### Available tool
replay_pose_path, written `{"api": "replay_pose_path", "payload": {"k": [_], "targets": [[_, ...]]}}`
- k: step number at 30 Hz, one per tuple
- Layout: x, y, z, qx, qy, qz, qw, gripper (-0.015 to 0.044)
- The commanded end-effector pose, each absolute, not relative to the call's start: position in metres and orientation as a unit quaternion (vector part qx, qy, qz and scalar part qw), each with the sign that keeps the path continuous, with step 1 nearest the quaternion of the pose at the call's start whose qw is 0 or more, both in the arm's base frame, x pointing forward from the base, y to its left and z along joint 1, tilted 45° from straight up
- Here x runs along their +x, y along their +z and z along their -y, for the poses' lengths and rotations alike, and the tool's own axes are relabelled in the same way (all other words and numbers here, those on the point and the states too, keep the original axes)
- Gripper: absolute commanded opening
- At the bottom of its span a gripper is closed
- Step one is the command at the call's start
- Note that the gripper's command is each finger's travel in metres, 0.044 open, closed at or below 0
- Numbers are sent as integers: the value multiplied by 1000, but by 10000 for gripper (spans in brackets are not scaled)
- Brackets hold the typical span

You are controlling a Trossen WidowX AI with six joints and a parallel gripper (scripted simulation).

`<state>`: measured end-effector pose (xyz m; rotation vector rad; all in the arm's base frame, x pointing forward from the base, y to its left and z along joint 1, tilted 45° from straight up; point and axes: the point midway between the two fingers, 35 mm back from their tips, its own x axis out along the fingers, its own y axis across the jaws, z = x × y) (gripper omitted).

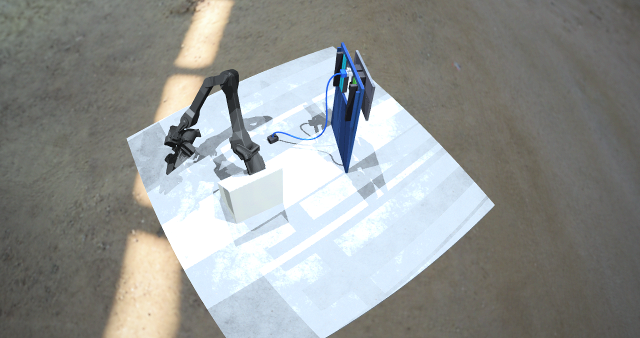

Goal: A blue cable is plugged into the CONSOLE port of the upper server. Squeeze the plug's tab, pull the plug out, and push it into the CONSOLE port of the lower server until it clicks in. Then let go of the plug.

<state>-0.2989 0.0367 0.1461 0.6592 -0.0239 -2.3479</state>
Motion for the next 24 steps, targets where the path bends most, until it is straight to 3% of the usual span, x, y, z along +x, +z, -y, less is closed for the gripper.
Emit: {"api": "replay_pose_path", "payload": {"k": [1,6,14,24], "targets": [[-298,146,-39,254,-906,6,340,374],[-284,148,-98,269,-938,32,215,243],[-230,155,-196,253,-944,207,-36,239],[-107,169,-285,110,-834,414,-347,239]]}}
